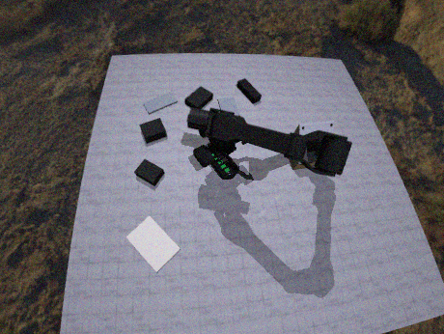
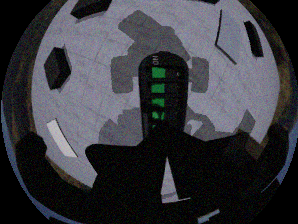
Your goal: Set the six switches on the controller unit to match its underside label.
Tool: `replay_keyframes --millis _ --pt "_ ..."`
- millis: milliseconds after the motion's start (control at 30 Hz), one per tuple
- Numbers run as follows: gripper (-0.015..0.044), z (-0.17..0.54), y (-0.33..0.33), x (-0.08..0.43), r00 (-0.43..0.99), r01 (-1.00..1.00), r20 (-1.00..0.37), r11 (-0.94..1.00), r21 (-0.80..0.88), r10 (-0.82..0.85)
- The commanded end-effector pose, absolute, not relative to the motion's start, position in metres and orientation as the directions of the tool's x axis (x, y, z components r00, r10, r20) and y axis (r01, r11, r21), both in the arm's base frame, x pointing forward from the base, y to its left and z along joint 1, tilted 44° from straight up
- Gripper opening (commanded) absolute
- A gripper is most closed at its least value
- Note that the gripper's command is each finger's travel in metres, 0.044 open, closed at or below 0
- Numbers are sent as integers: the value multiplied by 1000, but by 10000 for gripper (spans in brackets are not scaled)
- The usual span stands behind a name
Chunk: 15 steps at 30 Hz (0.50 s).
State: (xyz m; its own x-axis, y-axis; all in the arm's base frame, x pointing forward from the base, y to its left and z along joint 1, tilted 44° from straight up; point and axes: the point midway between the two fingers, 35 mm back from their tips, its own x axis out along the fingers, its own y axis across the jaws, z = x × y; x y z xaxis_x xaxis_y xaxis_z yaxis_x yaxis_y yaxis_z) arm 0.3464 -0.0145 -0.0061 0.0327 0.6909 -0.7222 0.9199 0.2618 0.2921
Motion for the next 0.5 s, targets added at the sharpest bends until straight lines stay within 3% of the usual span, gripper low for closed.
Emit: replay_keyframes --millis 0,467 --pt "0 5 -24 348 41 916 -727 265 301 685" --pt "0 -29 -54 345 41 915 -729 267 302 684"
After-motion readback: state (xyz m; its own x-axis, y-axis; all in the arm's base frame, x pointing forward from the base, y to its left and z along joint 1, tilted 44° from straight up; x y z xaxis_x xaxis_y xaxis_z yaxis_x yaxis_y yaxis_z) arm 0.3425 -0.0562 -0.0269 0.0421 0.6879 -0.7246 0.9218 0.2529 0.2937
